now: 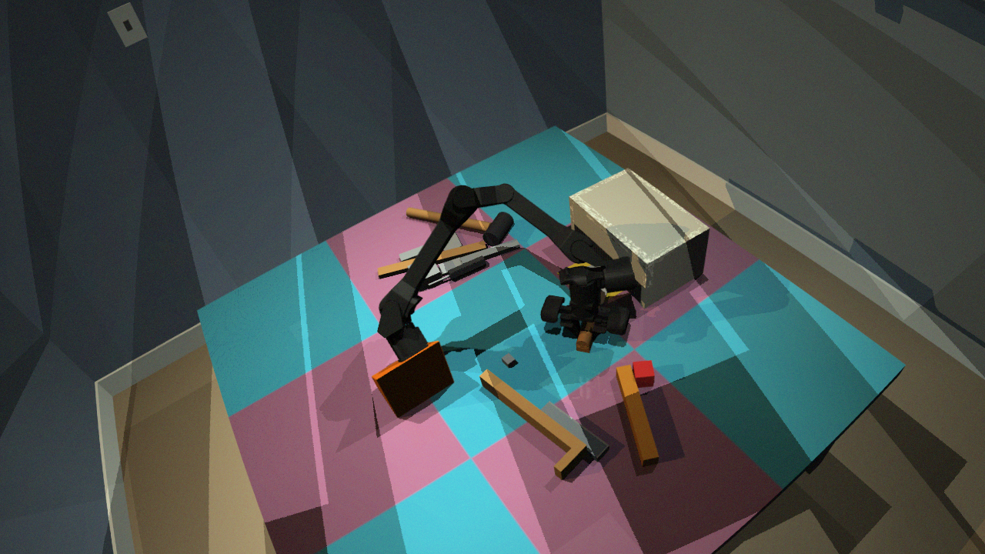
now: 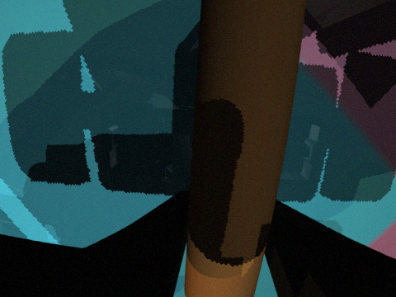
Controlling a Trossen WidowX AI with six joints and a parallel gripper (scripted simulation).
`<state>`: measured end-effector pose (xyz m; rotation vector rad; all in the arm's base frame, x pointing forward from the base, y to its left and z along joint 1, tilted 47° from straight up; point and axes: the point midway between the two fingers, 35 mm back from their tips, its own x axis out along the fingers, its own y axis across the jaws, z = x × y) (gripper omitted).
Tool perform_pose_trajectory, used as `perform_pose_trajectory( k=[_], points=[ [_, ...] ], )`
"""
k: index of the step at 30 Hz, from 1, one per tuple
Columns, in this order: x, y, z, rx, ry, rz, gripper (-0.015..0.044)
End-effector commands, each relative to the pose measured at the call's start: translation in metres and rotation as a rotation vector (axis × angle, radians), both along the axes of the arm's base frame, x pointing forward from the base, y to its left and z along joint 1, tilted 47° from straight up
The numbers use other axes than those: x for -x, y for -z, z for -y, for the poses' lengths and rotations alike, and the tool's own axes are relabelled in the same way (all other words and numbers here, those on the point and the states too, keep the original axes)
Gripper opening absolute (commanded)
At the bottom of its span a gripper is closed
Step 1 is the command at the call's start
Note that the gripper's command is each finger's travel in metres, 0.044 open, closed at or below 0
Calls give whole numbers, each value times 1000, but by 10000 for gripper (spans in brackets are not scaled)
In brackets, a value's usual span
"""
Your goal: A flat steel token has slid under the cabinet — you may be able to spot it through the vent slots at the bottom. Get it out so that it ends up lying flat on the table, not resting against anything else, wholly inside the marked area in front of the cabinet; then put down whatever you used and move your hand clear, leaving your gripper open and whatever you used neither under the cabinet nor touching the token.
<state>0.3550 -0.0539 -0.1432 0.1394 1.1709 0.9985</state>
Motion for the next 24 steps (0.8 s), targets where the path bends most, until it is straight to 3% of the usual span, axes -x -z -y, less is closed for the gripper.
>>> perform_pose_trajectory(
  k=[1,24],
  points=[
    [3,-3,-5,-9,0,0,0],
    [18,-6,-8,-9,0,-1,0]
  ],
)
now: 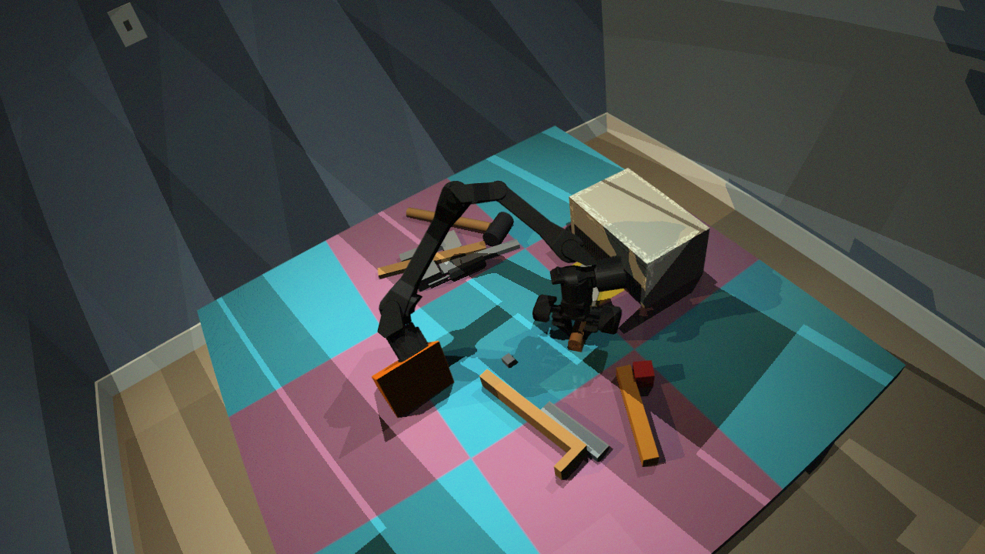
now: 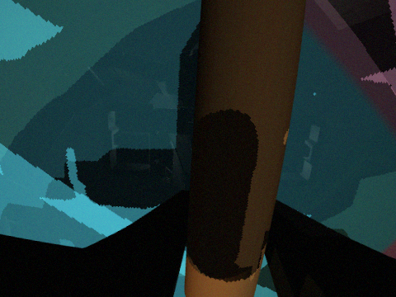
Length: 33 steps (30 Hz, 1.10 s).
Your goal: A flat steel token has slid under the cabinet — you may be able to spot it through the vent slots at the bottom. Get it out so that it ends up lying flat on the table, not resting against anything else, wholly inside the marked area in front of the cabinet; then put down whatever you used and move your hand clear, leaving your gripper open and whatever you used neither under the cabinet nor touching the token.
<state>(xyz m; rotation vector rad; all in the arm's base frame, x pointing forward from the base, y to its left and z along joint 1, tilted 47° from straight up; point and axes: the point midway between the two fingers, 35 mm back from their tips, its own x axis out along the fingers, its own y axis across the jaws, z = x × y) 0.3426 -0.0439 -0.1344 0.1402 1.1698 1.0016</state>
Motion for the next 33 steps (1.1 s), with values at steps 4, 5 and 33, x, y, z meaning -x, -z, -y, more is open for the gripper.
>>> perform_pose_trajectory(
  k=[4,5,33],
  points=[
    [14,8,6,-6,2,-1,0],
    [15,9,7,-6,2,-1,0],
    [56,32,29,0,1,-2,0]
  ],
)
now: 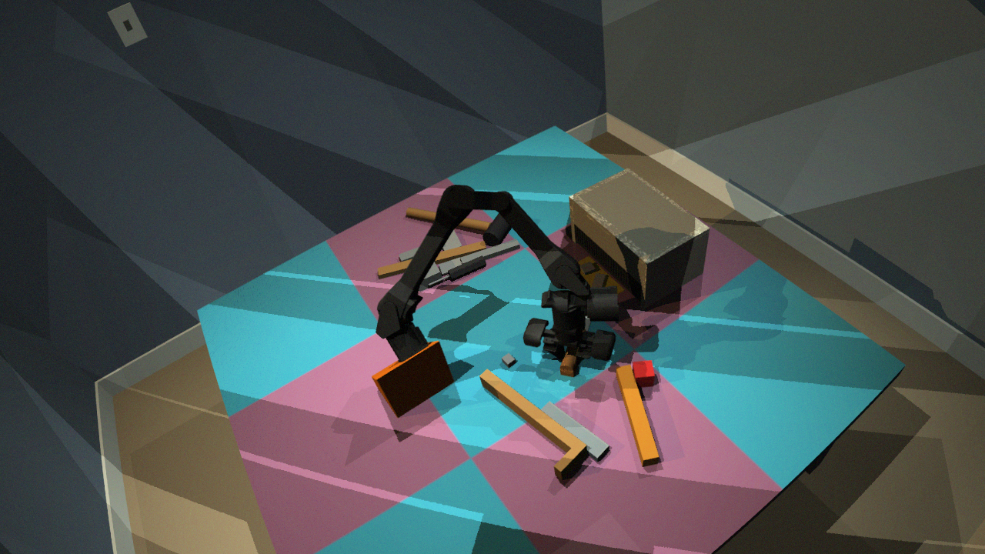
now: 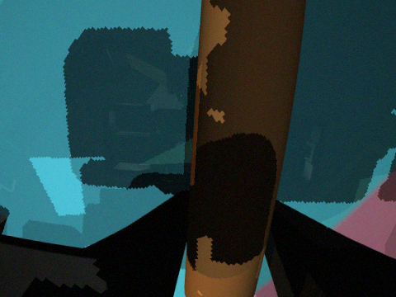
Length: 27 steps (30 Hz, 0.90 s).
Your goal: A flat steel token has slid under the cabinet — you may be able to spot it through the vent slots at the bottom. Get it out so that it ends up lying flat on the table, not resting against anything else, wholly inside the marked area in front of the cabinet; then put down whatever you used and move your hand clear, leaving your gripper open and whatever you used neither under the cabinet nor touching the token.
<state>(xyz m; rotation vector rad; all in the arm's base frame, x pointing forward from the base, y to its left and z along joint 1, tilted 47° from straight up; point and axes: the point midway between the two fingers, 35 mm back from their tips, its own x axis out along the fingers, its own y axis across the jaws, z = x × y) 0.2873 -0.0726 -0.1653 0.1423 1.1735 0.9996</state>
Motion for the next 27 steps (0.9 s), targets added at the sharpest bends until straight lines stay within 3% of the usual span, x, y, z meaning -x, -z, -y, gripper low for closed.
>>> perform_pose_trajectory(
  k=[1,27],
  points=[
    [0,0,0,0,0,0,0],
    [29,13,17,0,1,-1,0]
  ],
)
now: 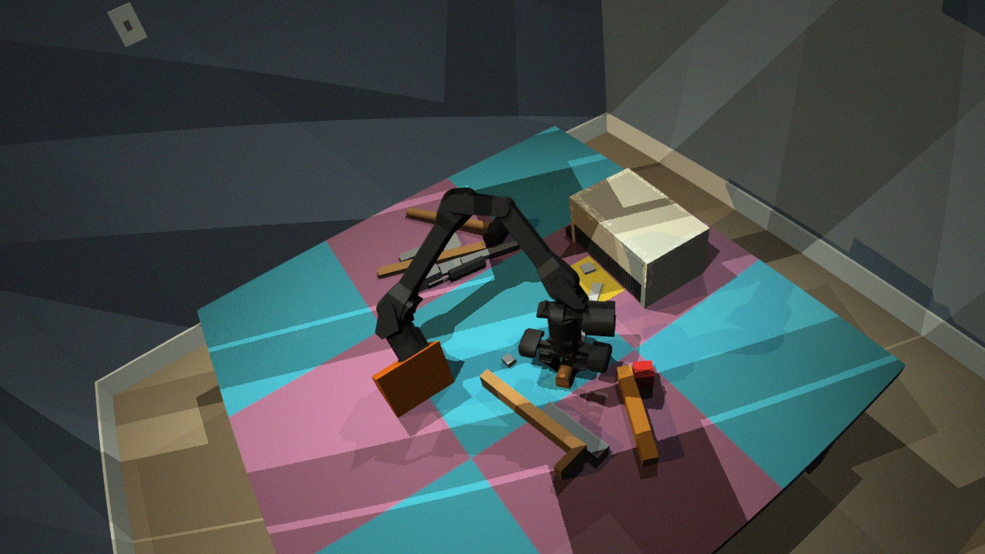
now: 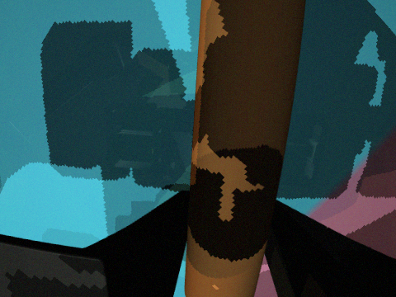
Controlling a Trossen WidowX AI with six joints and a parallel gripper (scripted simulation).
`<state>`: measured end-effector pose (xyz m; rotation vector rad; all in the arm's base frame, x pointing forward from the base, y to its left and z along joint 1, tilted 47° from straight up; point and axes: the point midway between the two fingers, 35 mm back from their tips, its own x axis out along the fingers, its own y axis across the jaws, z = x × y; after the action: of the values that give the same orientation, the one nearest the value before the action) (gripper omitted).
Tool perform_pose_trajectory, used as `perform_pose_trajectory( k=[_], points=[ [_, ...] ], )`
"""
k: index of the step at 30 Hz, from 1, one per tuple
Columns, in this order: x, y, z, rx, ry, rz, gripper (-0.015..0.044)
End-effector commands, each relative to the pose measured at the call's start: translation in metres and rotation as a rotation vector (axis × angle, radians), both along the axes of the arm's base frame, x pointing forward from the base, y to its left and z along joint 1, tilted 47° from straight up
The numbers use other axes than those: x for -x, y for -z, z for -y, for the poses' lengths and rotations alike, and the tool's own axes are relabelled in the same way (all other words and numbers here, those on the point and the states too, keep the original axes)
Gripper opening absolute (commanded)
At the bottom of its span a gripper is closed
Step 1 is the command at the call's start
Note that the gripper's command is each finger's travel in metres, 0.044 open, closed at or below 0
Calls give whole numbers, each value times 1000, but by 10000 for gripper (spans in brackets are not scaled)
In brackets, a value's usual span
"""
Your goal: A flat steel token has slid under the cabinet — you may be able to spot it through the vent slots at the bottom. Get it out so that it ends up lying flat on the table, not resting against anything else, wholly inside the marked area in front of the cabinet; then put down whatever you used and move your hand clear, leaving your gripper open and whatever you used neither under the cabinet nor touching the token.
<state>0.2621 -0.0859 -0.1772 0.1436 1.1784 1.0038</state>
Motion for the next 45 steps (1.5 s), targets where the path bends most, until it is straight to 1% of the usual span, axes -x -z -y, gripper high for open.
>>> perform_pose_trajectory(
  k=[1,19,37,45],
  points=[
    [5,2,5,1,5,5,0],
    [27,13,16,2,4,4,0],
    [28,14,16,5,-88,98,0],
    [26,18,20,6,-95,106,0]
  ],
)
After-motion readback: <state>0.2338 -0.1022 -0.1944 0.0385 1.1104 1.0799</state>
